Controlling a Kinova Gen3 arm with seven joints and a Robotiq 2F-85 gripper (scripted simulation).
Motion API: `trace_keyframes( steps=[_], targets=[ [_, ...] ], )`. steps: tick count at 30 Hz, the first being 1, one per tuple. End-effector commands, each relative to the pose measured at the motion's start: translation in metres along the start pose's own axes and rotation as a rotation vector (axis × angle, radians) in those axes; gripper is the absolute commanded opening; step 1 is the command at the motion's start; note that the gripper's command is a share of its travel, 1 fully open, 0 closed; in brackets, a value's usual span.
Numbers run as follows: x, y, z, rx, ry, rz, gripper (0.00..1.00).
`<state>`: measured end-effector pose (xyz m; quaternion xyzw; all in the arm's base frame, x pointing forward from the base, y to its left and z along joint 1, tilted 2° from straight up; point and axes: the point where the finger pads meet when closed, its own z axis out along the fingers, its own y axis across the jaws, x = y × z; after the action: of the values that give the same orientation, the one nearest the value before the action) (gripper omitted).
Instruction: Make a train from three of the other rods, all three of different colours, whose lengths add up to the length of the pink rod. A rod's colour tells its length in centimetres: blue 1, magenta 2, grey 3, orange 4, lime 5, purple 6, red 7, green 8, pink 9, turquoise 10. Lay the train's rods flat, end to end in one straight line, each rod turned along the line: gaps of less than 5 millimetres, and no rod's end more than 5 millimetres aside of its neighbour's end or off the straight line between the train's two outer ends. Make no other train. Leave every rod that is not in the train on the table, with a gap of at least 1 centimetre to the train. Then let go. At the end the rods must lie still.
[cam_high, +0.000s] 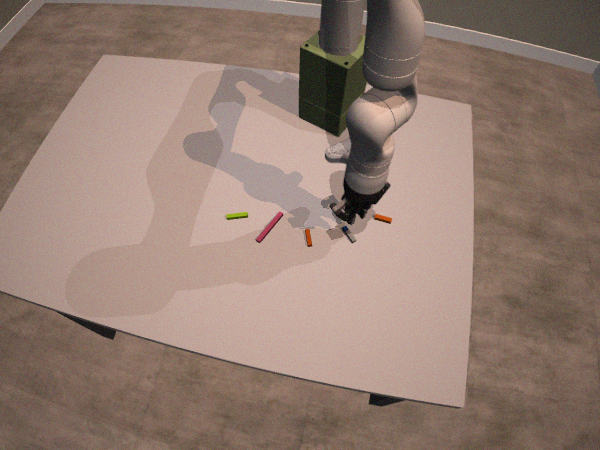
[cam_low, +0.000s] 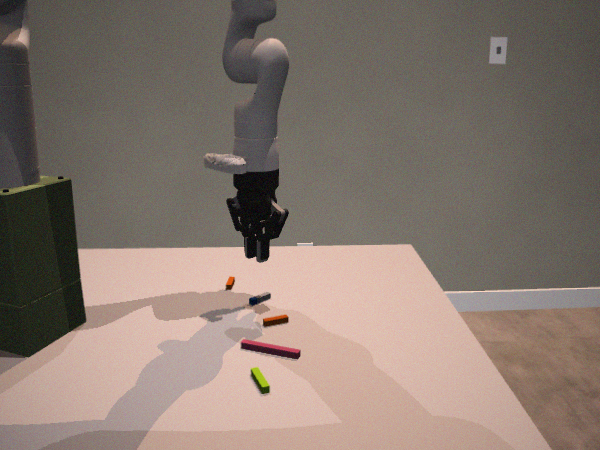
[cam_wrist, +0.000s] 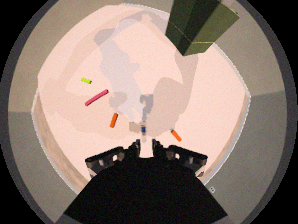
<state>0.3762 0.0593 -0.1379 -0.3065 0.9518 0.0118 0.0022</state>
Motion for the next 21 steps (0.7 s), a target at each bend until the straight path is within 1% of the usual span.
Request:
trace_keyframes(
  steps=[1, 5, 6, 21],
  targets=[
    [-0.0061, -0.0062, -0.0139, 0.008, -0.019, 0.009, 0.24],
    [-0.0061, -0.0062, -0.0156, 0.008, -0.019, 0.009, 0.24],
    [-0.0061, -0.0062, -0.0156, 0.008, -0.019, 0.009, 1.0],
    [-0.0061, -0.0062, -0.0156, 0.008, -0.019, 0.009, 1.0]
  ],
)
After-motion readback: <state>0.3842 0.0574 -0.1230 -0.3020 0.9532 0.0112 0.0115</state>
